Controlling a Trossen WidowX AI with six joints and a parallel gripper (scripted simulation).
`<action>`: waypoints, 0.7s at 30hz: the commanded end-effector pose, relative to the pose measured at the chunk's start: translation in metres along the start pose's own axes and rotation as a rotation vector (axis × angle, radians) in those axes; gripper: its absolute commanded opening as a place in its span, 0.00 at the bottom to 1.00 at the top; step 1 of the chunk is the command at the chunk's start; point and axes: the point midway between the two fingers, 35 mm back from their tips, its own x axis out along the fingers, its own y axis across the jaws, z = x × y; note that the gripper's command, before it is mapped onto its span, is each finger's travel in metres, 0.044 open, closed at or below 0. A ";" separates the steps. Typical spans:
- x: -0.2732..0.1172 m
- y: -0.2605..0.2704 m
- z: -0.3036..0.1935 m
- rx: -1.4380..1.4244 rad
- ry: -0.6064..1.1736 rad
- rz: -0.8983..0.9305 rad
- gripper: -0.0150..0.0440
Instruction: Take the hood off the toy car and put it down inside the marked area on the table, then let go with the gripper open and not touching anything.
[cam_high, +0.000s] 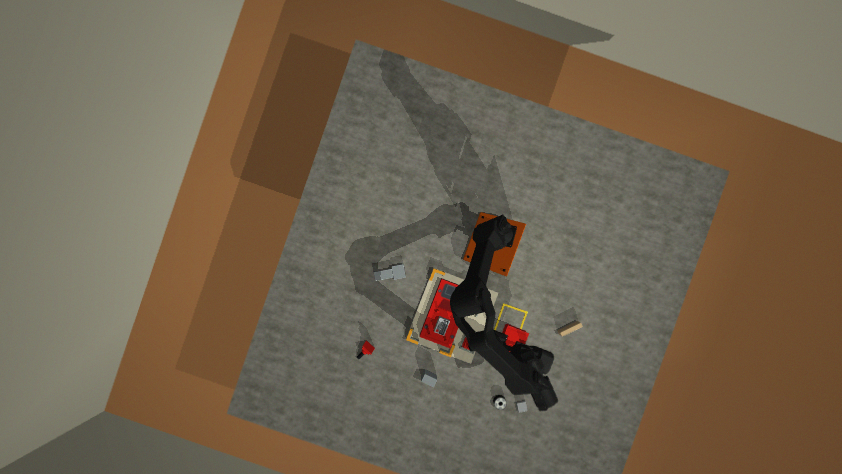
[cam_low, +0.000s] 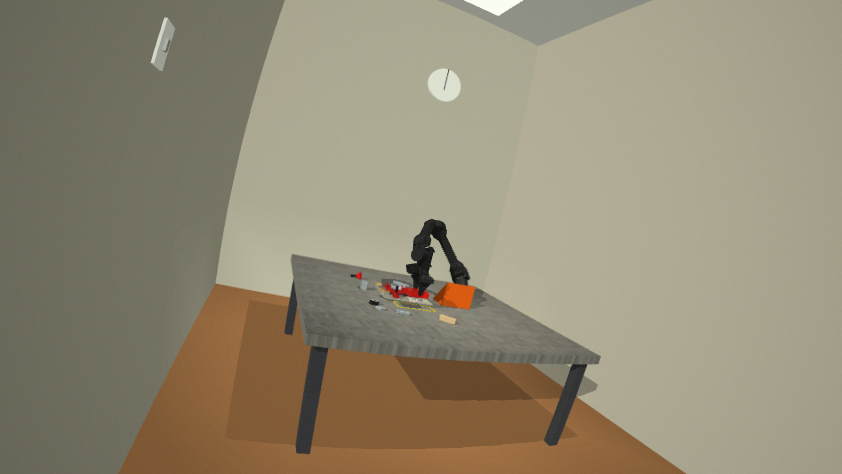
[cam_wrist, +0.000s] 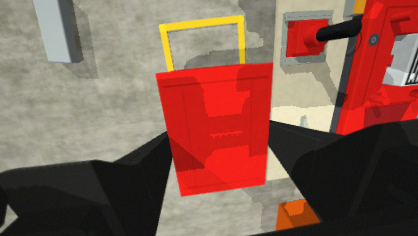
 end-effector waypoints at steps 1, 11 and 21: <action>0.007 -0.001 -0.001 -0.006 0.002 -0.006 0.25; 0.016 -0.002 -0.002 -0.005 0.002 -0.006 0.25; 0.026 -0.002 -0.002 -0.005 0.002 -0.007 0.25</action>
